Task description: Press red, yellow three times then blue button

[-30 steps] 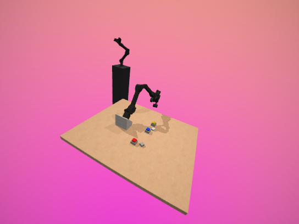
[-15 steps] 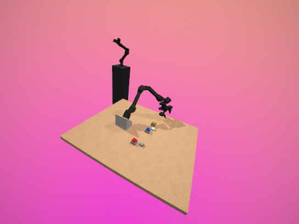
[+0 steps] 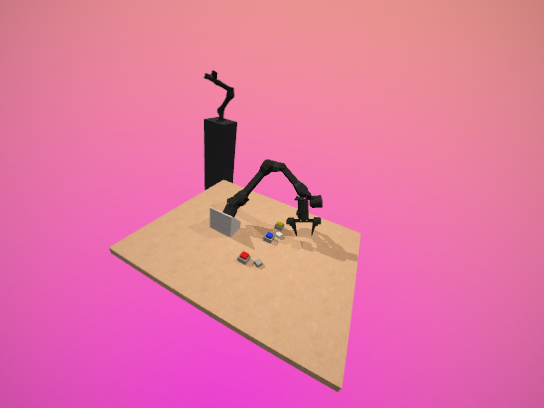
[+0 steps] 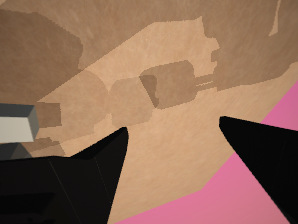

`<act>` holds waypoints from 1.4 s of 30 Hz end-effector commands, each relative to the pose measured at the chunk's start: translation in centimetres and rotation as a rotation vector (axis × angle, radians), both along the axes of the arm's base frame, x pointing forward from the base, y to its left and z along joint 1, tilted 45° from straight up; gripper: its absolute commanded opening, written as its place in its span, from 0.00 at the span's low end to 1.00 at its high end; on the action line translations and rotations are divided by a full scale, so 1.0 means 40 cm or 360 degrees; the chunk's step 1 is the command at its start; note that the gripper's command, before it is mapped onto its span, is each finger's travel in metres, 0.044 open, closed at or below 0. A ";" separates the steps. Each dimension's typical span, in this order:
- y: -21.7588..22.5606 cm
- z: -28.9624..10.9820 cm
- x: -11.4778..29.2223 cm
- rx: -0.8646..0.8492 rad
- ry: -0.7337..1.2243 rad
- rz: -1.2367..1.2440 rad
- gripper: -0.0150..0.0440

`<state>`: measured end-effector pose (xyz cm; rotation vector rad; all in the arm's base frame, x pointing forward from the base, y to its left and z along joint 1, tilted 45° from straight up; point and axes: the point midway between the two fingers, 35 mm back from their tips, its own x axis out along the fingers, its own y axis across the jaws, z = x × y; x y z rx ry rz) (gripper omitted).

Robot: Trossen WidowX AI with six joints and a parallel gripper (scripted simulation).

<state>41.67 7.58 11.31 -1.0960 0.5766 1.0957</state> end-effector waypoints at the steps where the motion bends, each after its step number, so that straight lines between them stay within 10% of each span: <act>1: -0.151 -0.097 -0.025 0.0062 0.0322 -0.0321 0.93; 14: -0.552 -0.347 -0.317 0.0540 0.1418 -0.1460 0.93; 26: -0.636 -0.408 -0.501 0.0930 0.1925 -0.1924 0.93; 42: -0.527 -0.519 -0.498 0.0933 0.1925 -0.1921 0.29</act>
